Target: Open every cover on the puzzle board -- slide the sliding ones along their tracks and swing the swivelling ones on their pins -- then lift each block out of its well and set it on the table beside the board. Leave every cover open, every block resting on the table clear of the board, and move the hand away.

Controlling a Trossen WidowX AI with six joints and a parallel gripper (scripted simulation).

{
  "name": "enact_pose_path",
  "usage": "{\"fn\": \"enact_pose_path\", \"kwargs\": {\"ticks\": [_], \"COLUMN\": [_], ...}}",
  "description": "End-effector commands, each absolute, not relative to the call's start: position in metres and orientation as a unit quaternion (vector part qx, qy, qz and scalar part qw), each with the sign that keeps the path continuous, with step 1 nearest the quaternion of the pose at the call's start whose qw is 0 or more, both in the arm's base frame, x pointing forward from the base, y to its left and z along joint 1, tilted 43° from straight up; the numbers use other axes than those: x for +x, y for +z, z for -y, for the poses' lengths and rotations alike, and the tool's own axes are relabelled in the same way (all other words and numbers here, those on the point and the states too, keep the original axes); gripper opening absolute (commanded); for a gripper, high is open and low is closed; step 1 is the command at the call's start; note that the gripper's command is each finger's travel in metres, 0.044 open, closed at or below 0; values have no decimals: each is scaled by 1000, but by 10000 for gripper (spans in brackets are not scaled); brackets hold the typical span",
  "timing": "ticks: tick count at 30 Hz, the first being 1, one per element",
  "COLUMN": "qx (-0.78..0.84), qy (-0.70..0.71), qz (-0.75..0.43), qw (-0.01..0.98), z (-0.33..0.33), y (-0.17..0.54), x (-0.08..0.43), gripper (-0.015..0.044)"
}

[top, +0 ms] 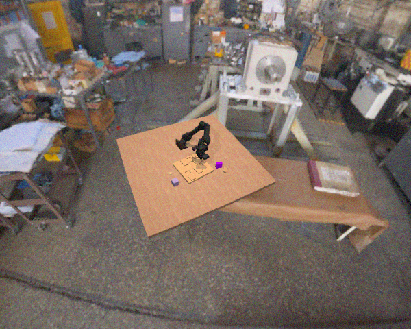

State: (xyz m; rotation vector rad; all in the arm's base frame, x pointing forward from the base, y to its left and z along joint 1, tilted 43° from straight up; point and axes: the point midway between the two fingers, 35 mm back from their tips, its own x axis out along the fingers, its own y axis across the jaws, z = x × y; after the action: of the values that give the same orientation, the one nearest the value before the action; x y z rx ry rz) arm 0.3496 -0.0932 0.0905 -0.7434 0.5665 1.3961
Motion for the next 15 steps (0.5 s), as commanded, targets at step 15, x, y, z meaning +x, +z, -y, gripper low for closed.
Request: {"fn": "enact_pose_path", "kwargs": {"ticks": [15], "qx": [-336], "qy": [614], "qz": [-263], "qw": [664], "z": [150], "y": [54], "x": [340], "gripper": [80]}}
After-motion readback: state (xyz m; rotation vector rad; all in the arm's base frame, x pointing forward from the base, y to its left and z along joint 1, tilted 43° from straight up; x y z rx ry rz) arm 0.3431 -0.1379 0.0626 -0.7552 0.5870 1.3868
